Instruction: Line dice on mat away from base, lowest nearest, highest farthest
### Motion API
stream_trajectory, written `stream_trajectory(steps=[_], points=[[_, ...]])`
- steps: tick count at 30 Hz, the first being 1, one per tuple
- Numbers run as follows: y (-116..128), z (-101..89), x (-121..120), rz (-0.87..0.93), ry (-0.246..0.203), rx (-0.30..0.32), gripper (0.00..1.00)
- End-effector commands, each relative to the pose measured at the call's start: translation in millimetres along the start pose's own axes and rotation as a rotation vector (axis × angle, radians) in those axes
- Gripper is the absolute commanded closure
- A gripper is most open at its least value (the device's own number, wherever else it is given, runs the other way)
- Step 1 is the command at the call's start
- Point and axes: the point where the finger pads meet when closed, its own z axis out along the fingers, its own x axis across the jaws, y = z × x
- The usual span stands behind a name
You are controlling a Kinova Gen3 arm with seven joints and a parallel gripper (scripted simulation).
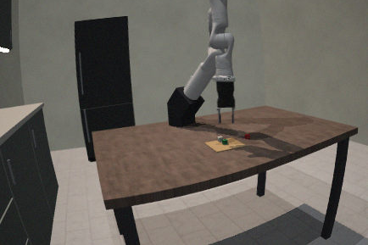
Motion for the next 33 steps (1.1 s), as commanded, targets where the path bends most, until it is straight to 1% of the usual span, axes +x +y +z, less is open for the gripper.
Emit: stream_trajectory(steps=[1, 10, 12, 18, 27, 29, 33], points=[[-0.8, -1.4, -0.5, 0.112, 0.007, 0.004, 0.00], [4.6, -2.0, -8.3, 0.503, 0.005, 0.011, 0.00], [4.6, -2.0, -8.3, 0.503, 0.005, 0.011, 0.00], [10.9, -1.4, -14.9, 0.794, 0.001, 0.017, 0.00], [28.8, 1.9, -30.2, 1.247, -0.006, 0.008, 0.00], [28.8, 1.9, -30.2, 1.247, -0.006, 0.008, 0.00], [37.0, 3.8, -37.2, 1.445, -0.007, 0.006, 0.00]])
